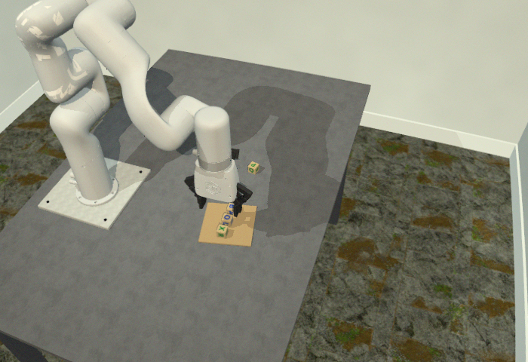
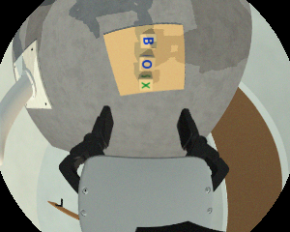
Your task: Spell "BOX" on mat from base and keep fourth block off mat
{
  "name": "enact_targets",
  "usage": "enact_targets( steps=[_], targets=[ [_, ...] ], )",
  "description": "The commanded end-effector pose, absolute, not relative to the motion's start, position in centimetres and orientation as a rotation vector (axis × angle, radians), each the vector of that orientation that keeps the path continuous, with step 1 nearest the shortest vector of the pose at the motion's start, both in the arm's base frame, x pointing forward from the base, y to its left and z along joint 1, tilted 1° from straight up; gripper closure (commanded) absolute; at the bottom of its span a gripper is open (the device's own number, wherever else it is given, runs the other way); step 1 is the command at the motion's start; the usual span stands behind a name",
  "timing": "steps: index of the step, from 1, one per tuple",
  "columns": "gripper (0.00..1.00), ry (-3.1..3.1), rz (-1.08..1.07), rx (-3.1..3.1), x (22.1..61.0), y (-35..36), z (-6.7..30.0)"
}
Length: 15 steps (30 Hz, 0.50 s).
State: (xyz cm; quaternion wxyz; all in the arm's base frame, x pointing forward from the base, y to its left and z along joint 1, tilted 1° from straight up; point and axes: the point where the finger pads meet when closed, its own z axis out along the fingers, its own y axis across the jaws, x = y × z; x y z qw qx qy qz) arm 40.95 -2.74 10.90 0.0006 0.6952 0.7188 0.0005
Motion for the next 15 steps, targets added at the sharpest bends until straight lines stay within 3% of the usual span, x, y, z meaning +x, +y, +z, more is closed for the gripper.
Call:
enact_targets(
  steps=[1, 15],
  targets=[
    [0.00, 2.255, 0.005, 2.181, 41.1, -2.7, 11.6],
    [0.00, 2.255, 0.005, 2.181, 41.0, -2.8, 17.0]
  ],
)
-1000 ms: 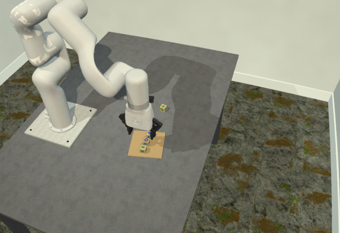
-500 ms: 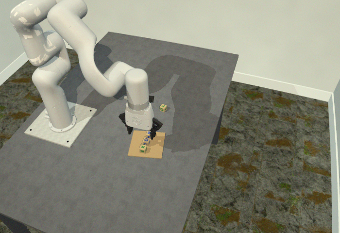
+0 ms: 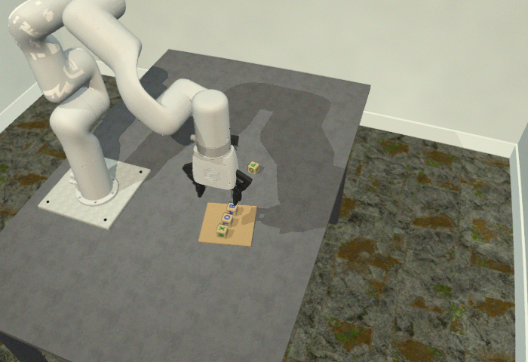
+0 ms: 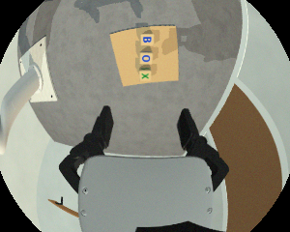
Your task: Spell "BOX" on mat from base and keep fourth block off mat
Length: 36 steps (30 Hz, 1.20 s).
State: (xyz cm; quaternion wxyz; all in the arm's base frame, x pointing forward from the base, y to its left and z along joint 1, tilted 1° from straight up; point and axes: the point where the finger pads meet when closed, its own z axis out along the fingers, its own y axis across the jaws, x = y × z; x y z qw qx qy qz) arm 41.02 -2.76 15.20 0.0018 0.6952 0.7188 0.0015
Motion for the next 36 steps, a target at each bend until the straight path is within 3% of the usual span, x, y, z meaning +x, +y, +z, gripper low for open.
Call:
enact_targets(
  steps=[1, 8, 36],
  targets=[
    [0.00, 2.255, 0.005, 2.181, 41.0, -2.8, 17.4],
    [0.00, 2.255, 0.005, 2.181, 41.0, -2.8, 19.1],
    [0.00, 2.255, 0.005, 2.181, 41.0, -2.8, 19.2]
  ],
)
